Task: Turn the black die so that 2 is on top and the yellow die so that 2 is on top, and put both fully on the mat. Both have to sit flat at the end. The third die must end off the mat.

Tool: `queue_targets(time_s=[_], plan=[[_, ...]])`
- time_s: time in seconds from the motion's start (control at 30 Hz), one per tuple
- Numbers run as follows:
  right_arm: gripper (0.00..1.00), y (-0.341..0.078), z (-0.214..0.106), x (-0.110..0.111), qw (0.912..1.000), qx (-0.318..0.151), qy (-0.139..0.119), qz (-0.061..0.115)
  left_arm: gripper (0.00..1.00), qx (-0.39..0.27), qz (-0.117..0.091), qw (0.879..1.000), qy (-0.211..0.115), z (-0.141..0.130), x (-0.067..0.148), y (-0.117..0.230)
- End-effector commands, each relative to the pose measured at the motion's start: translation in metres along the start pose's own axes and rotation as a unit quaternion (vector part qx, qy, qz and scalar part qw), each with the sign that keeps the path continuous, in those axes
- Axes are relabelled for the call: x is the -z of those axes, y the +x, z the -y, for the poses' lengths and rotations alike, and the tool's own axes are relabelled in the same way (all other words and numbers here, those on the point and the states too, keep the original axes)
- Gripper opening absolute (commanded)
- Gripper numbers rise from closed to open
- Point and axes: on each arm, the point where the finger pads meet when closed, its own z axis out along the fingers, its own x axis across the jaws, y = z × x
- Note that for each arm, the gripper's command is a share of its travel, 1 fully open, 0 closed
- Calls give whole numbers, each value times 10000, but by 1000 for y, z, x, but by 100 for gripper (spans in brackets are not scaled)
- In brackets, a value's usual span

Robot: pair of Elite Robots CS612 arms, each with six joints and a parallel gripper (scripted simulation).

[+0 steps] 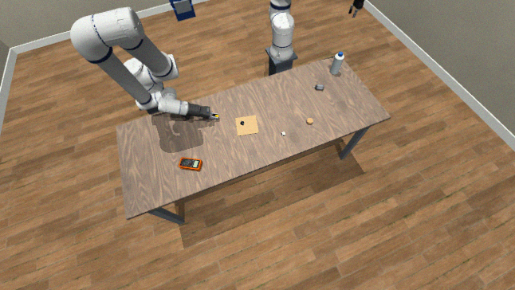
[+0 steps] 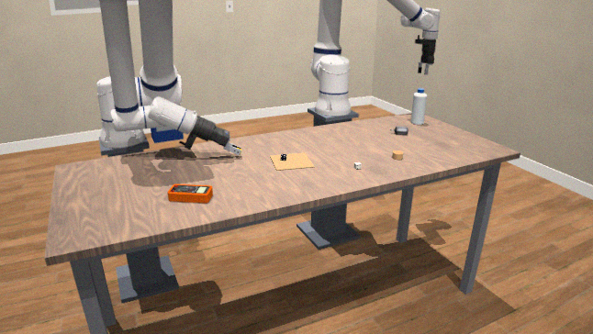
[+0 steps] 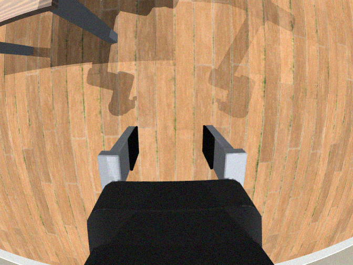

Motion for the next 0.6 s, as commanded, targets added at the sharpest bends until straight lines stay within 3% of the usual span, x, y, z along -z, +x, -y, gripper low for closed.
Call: queue_targets(time_s=[0.0, 0.57], plan=[[40, 0, 0, 0, 10000, 3, -2, 1, 100, 0, 2, 10000, -8, -1, 1, 0], [40, 0, 2, -1, 10000, 3, -2, 1, 100, 0, 2, 10000, -8, -1, 1, 0]])
